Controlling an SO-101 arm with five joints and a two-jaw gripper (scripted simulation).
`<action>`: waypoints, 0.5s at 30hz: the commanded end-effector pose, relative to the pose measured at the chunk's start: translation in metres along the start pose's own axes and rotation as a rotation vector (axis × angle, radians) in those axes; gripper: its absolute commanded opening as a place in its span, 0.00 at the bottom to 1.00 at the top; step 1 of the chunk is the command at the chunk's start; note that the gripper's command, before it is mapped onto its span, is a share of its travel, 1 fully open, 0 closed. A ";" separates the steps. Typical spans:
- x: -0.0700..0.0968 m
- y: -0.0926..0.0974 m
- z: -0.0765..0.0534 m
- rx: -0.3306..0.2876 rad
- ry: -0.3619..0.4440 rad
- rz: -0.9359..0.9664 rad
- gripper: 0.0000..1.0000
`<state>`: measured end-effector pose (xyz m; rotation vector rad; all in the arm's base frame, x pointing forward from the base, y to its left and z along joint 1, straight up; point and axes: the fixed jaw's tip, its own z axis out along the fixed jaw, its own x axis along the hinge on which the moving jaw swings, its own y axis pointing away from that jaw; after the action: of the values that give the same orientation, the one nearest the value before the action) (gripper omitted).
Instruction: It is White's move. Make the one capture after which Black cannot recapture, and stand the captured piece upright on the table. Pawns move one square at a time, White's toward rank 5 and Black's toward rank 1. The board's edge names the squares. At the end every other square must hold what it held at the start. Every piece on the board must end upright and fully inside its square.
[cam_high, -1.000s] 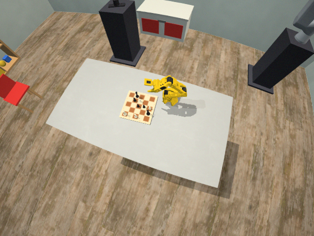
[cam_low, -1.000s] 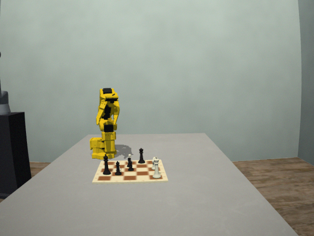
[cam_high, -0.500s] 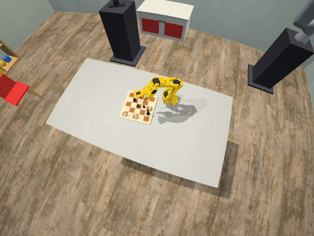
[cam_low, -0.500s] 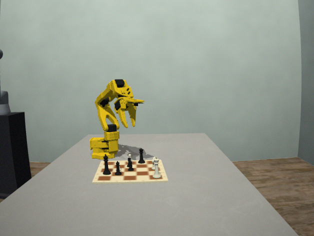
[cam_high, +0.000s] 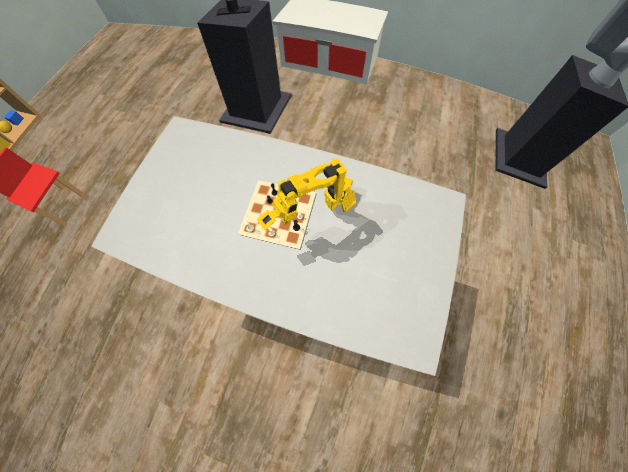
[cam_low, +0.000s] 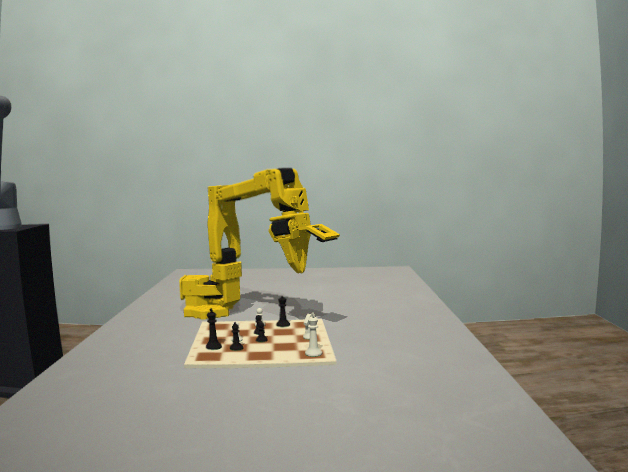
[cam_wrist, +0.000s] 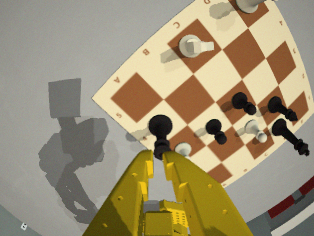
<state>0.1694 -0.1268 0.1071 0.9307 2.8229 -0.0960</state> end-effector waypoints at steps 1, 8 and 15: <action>-0.003 0.005 0.003 -0.006 0.040 -0.014 0.00; -0.003 0.005 0.004 -0.007 0.042 -0.016 0.00; -0.002 0.006 0.006 -0.007 0.052 -0.019 0.00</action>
<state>0.1743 -0.1256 0.1041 0.9145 2.8630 -0.0761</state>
